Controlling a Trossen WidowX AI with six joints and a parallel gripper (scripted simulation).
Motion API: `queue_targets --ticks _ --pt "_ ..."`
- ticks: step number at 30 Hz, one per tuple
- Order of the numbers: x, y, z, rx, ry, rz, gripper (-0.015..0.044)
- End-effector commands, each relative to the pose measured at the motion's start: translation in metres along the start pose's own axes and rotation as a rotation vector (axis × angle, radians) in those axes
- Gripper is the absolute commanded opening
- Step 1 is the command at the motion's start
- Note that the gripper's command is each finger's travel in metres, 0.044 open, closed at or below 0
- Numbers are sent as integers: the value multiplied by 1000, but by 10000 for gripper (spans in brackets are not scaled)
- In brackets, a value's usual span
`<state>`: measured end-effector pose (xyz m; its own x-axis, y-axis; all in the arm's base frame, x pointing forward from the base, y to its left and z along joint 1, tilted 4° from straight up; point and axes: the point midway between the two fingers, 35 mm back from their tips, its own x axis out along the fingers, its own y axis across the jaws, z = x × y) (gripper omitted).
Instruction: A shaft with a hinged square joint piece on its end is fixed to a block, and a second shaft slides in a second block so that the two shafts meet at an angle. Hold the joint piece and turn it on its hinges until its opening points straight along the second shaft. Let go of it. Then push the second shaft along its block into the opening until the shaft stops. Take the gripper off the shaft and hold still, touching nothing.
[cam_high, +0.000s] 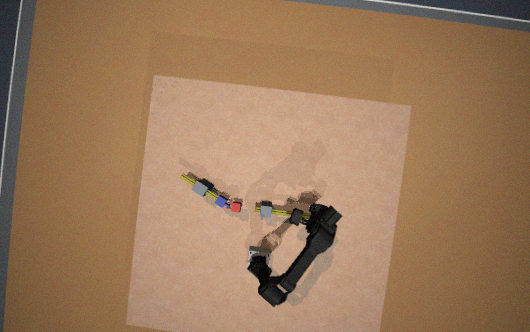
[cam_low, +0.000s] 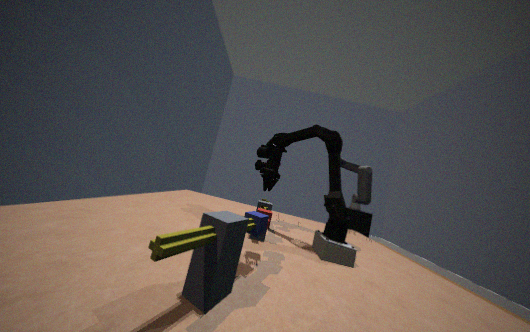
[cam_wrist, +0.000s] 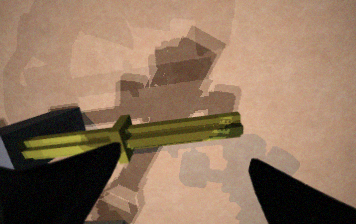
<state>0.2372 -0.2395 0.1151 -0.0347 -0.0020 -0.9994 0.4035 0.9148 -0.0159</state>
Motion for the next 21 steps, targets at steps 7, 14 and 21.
queue_targets --ticks 7,14,21 --pt "14 -2 0 314 -34 20 440" --pt "25 -2 -1 553 -55 38 440" --pt "36 -3 -3 791 -72 62 440"
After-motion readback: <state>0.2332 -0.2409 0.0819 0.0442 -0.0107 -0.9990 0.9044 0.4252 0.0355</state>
